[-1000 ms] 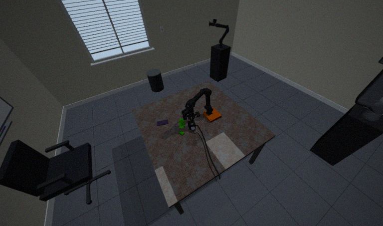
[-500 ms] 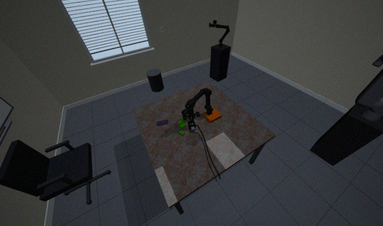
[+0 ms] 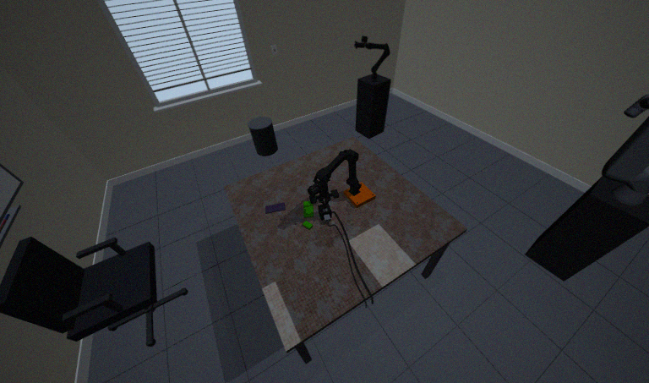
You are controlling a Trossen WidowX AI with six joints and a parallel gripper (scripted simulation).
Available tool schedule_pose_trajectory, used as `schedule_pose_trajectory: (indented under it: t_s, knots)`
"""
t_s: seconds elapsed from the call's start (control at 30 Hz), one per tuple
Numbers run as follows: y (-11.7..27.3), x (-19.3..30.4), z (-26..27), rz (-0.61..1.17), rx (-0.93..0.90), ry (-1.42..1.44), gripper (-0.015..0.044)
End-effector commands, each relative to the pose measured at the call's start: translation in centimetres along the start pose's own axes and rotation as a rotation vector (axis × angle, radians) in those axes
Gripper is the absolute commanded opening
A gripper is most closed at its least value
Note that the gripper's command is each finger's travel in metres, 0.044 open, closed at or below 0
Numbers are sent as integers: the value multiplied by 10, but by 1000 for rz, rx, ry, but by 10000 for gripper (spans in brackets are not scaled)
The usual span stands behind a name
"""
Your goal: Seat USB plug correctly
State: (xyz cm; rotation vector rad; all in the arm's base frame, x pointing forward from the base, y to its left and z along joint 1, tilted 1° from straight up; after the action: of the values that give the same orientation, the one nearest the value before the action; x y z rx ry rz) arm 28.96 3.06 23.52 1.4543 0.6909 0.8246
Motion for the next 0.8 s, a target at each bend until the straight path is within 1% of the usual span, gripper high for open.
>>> schedule_pose_trajectory:
  t_s: [0.0, 0.77]
  knots:
    - [0, 0, 0, 9, 2, 4, 0]
    - [-3, -1, 1, 22, 6, 6, 0]
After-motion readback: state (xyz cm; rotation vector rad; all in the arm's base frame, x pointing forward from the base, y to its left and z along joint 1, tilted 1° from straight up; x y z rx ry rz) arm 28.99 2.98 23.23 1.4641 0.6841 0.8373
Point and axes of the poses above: the point midway between the two fingers, 35 mm back from their tips, its own y axis back along the fingers, its own z axis across the jaws, x = y × z, the point moved 10 cm from there along y, back along the fingers, and after that the axes turned 14 degrees about -y, right-handed, at the moved point
